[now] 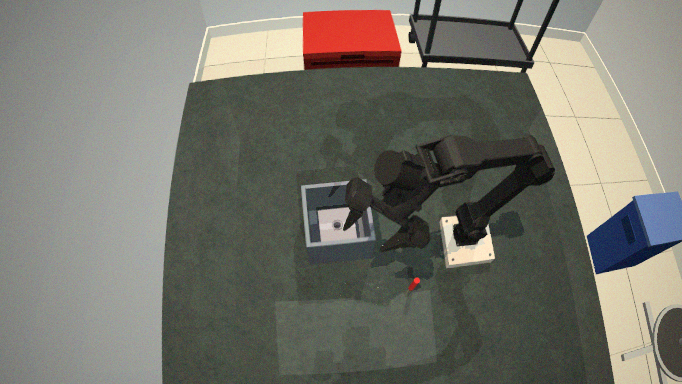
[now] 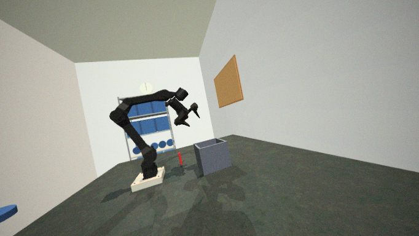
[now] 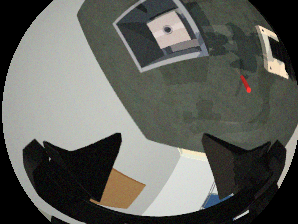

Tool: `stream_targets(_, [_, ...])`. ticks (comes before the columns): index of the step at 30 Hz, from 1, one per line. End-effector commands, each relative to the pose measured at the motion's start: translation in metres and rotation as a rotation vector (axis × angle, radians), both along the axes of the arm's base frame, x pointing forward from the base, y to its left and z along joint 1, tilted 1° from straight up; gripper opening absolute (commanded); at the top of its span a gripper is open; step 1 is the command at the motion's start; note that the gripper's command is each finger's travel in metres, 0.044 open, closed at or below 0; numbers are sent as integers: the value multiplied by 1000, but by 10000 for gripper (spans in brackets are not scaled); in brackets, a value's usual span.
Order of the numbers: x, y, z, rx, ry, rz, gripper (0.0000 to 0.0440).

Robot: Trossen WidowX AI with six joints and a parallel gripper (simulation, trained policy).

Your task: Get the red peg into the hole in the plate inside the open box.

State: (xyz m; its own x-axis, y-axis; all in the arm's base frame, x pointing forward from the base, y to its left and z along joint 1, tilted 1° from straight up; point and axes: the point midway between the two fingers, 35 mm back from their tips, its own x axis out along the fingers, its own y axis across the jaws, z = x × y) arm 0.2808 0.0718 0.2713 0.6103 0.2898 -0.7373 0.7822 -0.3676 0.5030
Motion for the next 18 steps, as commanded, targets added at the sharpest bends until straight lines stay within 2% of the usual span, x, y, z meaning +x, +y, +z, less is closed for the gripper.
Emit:
stream_targets(1, [-10, 13, -16, 0, 68, 56, 434])
stream_targets(18, [-76, 57, -89, -109, 406, 339, 440])
